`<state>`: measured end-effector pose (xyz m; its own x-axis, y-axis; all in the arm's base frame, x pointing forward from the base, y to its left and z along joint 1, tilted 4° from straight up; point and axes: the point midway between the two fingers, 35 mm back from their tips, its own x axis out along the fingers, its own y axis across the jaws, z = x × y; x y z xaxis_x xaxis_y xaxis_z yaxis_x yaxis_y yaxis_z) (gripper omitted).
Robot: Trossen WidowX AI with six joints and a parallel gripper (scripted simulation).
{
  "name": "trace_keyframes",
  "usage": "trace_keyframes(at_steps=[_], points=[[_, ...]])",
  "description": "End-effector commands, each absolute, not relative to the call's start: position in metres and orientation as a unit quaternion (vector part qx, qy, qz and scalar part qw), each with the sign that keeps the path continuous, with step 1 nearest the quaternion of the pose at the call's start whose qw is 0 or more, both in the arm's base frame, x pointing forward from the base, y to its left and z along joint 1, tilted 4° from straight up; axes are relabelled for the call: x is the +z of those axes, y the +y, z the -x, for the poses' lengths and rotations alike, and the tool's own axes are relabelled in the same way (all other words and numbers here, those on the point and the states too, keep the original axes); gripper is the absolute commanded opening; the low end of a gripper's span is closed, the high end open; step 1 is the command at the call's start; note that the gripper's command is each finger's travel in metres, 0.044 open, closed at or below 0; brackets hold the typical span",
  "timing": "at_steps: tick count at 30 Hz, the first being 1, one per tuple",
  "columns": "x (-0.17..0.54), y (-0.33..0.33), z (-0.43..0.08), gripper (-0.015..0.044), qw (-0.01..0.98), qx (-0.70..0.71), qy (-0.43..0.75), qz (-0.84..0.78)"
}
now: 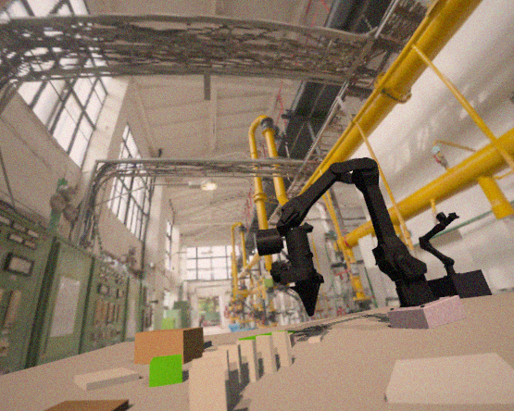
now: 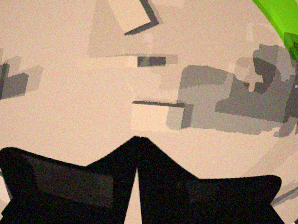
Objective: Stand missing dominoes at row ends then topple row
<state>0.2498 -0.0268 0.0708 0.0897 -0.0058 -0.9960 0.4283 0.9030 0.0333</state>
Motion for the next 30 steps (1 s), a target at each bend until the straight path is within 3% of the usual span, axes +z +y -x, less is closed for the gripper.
trace_keyframes(at_steps=[1,4,10,21,30], points=[[0.095,-0.032,-0.242,0.0000,0.723,-0.146,0.657,-0.159],[0.095,-0.032,-0.242,0.0000,0.723,-0.146,0.657,-0.159],[0.095,-0.041,-0.241,0.0157,0.663,-0.300,0.602,-0.328],[0.094,-0.059,-0.236,0.0440,0.417,-0.558,0.376,-0.611],[0.094,-0.059,-0.236,0.0440,0.417,-0.558,0.376,-0.611]])
